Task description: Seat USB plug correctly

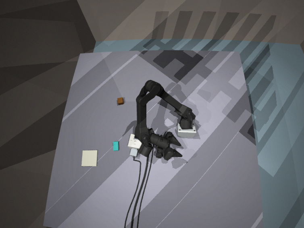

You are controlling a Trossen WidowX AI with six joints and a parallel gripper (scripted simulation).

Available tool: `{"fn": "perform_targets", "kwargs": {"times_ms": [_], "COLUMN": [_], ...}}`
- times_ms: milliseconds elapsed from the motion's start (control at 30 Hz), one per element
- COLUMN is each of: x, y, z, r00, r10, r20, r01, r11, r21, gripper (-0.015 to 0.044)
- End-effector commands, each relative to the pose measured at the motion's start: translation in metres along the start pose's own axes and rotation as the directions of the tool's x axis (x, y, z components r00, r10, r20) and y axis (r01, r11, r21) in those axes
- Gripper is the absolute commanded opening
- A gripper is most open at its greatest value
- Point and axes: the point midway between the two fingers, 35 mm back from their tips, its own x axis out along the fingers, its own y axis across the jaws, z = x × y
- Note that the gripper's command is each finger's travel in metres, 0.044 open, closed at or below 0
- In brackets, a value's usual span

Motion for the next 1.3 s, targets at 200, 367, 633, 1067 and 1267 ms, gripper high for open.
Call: {"fn": "perform_targets", "kwargs": {"times_ms": [200, 367, 633, 1067, 1267], "x": [-0.105, -0.137, -0.196, -0.251, -0.25], "y": [0.003, 0.007, 0.0, -0.012, -0.012], "z": [0.042, 0.045, 0.04, 0.024, 0.023], "r00": [0.845, 0.76, 0.579, 0.391, 0.391], "r10": [-0.318, -0.378, -0.506, -0.617, -0.617], "r20": [0.43, 0.53, 0.639, 0.683, 0.683], "r01": [-0.134, -0.315, -0.678, -0.911, -0.911], "r11": [0.653, 0.499, 0.137, -0.155, -0.155], "r21": [0.746, 0.807, 0.722, 0.382, 0.382], "gripper": [0.044, 0.044, 0.044, 0.044, 0.044]}}
